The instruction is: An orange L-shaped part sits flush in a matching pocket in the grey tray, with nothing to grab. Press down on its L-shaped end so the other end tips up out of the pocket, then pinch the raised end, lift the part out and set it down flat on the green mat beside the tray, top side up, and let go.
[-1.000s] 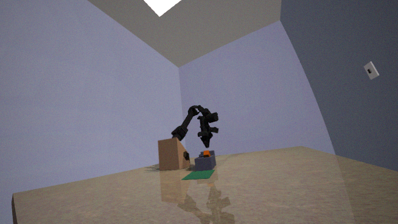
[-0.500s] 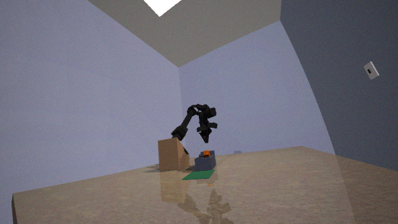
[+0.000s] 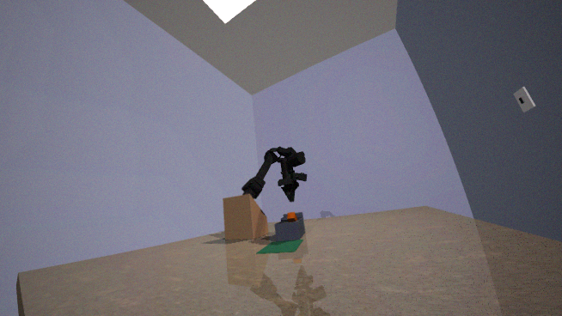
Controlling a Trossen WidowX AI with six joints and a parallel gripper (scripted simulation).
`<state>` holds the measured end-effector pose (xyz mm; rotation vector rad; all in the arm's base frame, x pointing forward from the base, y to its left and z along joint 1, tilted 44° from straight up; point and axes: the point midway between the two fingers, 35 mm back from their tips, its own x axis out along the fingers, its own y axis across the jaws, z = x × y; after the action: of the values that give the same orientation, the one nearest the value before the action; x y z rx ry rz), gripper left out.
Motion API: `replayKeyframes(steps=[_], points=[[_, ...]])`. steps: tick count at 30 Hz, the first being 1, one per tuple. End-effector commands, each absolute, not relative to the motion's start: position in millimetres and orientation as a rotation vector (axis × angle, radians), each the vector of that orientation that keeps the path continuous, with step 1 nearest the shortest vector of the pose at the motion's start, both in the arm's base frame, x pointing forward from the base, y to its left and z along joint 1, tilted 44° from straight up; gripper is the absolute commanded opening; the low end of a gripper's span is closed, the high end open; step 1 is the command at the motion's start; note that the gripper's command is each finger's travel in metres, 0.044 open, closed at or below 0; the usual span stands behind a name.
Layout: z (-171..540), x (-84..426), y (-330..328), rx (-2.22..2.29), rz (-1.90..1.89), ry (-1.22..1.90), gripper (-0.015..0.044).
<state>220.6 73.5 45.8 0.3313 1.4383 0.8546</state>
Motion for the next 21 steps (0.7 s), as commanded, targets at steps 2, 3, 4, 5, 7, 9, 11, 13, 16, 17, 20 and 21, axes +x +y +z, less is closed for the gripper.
replayKeyframes(steps=[2,3,4,5,7,9,11,13,16,17,20,21], points=[[44.1,222.1,71.9,0.375,0.812,1.465,0.0232],[42.7,223.5,70.3,0.415,0.774,1.489,0.0259],[40.9,225.3,68.2,0.467,0.723,1.520,0.0280],[38.7,227.6,65.6,0.532,0.658,1.556,0.0280],[32.8,233.0,58.9,0.691,0.490,1.638,0.0280],[26.2,238.2,51.6,0.858,0.305,1.710,0.0280],[19.3,243.1,44.2,1.022,0.110,1.768,0.0280],[12.1,247.4,36.6,1.184,-0.095,1.810,0.0280],[1.4,252.8,25.7,1.405,-0.398,1.843,0.0280],[-0.5,253.6,23.7,1.442,-0.453,1.845,0.0280],[-1.2,253.9,23.1,1.455,-0.472,1.845,0.0280],[-1.2,253.9,23.1,1.455,-0.472,1.845,0.0280]])
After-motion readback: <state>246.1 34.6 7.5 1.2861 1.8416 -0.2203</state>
